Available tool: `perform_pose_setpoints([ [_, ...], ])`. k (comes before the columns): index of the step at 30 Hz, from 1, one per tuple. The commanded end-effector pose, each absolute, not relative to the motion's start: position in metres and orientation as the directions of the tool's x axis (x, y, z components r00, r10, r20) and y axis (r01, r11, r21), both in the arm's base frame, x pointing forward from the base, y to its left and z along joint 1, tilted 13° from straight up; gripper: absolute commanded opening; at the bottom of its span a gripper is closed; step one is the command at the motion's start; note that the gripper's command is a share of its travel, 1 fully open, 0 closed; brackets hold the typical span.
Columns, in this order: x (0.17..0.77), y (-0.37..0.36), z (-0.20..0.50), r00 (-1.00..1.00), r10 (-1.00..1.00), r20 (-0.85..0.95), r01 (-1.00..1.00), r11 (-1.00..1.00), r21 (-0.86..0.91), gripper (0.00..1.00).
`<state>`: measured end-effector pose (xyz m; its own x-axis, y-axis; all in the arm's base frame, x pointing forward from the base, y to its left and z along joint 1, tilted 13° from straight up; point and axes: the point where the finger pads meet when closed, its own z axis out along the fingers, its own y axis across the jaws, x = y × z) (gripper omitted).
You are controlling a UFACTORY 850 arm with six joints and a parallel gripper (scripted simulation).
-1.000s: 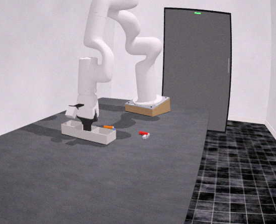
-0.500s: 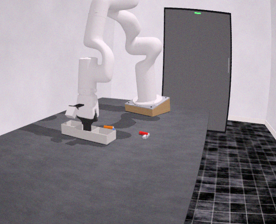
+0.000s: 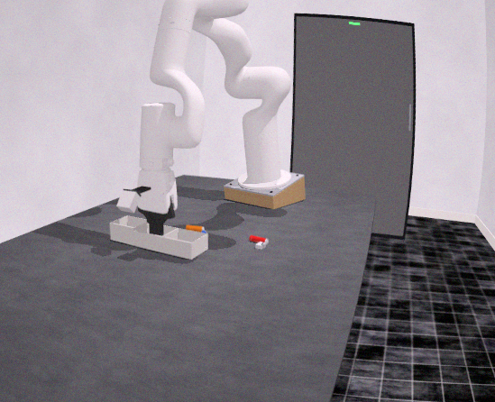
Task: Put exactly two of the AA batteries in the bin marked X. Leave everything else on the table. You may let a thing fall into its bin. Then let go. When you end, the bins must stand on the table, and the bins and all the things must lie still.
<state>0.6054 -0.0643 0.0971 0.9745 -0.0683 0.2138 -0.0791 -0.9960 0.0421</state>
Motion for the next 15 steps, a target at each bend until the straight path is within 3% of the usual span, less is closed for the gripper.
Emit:
perform_pose_setpoints([
  [1, 0.606, -0.064, 0.098, 0.974, -0.068, 0.216, -0.079, -0.996, 0.042, 0.07],
  [15, 0.603, -0.064, 0.111, 0.974, -0.068, 0.216, -0.079, -0.996, 0.042, 0.07],
])
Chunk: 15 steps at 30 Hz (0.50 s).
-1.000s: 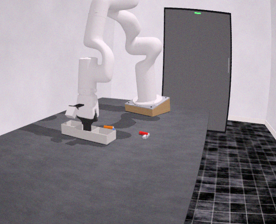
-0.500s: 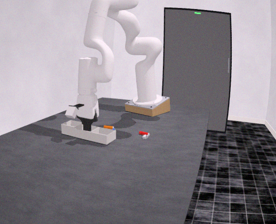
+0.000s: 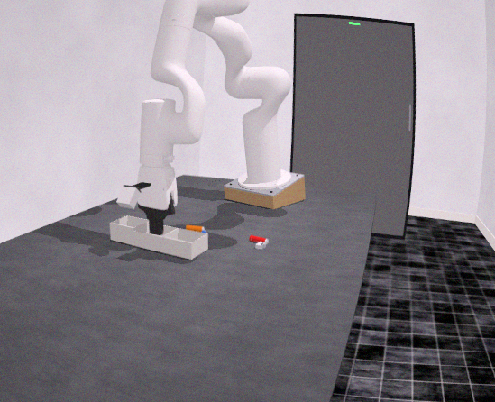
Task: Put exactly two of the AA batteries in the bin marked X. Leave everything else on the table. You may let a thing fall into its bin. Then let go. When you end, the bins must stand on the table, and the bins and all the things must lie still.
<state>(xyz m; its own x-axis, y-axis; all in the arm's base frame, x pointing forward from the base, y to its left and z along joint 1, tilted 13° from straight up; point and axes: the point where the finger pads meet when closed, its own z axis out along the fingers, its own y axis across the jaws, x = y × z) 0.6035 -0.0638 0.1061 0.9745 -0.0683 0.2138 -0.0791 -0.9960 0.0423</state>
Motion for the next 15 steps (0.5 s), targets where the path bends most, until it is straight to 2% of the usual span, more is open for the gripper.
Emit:
perform_pose_setpoints([
  [1, 0.603, -0.063, 0.112, 0.974, -0.068, 0.216, -0.079, -0.996, 0.042, 0.07],
  [15, 0.599, -0.062, 0.13, 0.974, -0.068, 0.216, -0.079, -0.996, 0.042, 0.07],
])
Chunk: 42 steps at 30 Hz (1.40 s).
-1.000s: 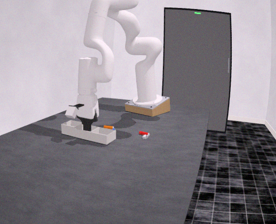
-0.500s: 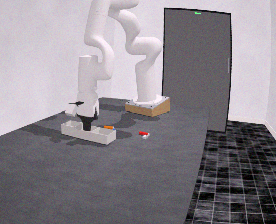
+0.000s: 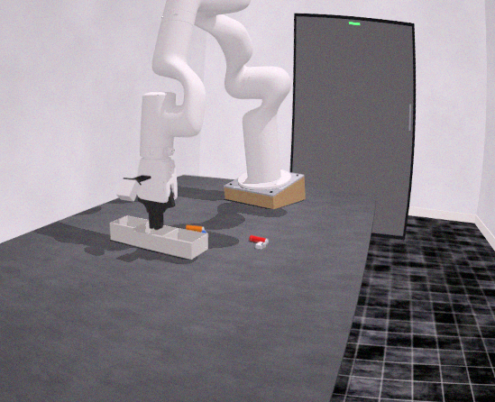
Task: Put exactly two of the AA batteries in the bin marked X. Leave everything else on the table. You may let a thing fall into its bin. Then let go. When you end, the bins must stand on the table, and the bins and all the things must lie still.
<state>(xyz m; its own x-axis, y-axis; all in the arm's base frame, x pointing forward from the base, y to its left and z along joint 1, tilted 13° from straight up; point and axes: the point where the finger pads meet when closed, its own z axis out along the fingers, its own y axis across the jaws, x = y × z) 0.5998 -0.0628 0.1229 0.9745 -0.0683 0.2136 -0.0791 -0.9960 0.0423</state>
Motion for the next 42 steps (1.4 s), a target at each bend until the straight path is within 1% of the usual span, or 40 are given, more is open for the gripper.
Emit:
perform_pose_setpoints([
  [1, 0.598, -0.062, 0.134, 0.974, -0.068, 0.216, -0.079, -0.996, 0.042, 0.07],
  [7, 0.594, -0.061, 0.156, 0.974, -0.068, 0.216, -0.079, -0.996, 0.042, 0.07],
  [12, 0.594, -0.061, 0.156, 0.974, -0.068, 0.216, -0.079, -0.996, 0.042, 0.07],
  [25, 0.595, 0.004, 0.152, 0.974, -0.068, 0.216, -0.079, -0.996, 0.042, 0.07],
  [31, 0.595, 0.023, 0.151, 0.974, -0.068, 0.216, -0.079, -0.996, 0.042, 0.07],
  [36, 0.595, 0.023, 0.151, 0.974, -0.068, 0.216, -0.079, -0.996, 0.042, 0.07],
  [42, 0.598, 0.022, 0.136, 0.974, -0.068, 0.216, -0.079, -0.996, 0.042, 0.07],
])
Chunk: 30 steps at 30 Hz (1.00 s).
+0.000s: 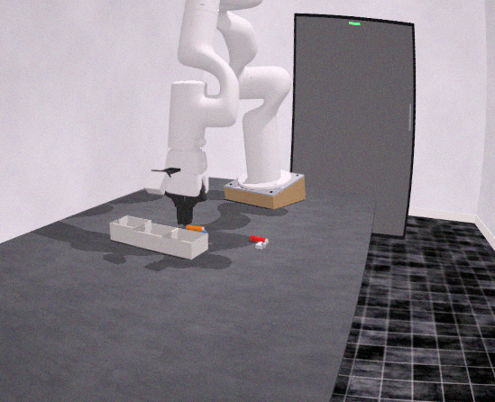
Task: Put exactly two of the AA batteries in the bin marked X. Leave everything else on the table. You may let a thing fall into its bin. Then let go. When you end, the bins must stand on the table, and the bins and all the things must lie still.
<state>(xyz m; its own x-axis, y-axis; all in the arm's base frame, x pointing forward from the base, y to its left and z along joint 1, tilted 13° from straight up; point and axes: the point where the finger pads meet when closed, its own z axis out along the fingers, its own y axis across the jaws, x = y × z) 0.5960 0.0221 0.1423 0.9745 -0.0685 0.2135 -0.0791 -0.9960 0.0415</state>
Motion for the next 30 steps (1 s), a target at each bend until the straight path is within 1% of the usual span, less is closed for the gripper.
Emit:
perform_pose_setpoints([
  [1, 0.598, 0.022, 0.136, 0.974, -0.068, 0.216, -0.079, -0.996, 0.042, 0.07],
  [17, 0.607, 0.02, 0.097, 0.974, -0.068, 0.215, -0.079, -0.996, 0.042, 0.07],
  [30, 0.608, 0.02, 0.093, 0.974, -0.068, 0.215, -0.079, -0.996, 0.042, 0.07],
])
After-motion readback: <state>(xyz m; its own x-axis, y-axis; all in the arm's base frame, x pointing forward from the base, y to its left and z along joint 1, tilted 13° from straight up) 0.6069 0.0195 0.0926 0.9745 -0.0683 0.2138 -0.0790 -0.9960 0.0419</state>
